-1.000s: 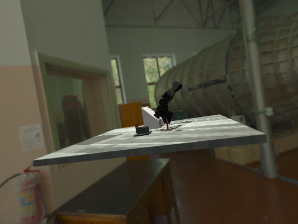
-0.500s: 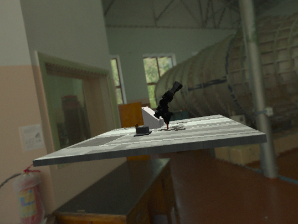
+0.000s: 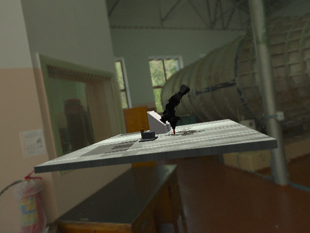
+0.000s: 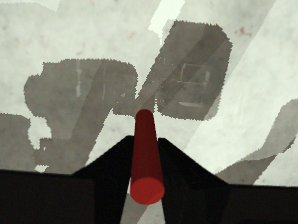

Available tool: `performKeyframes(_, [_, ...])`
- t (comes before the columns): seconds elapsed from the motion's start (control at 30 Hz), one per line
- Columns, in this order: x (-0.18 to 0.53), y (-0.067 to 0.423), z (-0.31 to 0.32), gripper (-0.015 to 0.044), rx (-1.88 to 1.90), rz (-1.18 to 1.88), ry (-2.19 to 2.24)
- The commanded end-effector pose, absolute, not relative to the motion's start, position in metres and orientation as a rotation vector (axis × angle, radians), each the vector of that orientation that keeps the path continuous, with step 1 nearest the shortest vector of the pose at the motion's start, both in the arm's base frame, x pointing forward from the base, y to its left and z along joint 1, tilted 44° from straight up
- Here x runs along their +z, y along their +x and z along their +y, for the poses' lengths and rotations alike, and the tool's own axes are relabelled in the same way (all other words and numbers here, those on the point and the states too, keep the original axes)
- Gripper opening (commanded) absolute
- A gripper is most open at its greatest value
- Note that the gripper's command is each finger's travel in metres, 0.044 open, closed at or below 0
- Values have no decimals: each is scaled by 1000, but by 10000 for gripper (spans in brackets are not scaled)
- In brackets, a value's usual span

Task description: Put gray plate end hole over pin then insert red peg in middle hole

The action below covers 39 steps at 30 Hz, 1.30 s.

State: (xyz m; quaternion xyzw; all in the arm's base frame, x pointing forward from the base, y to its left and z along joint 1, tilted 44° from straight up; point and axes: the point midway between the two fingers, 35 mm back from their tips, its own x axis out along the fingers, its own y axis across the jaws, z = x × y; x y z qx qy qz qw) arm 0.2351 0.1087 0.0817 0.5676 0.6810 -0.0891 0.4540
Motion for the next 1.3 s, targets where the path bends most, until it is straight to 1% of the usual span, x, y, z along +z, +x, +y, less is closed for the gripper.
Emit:
performKeyframes(0.0, [87, 237, 103, 0, -219, 1678, 1399])
performKeyframes(0.77, [135, 239, 50, 0, -227, 1678, 1394])
performKeyframes(0.83, [128, 241, 58, 0, -226, 1675, 1397])
performKeyframes(1.27, [115, 267, 36, 0, -231, 1672, 1393])
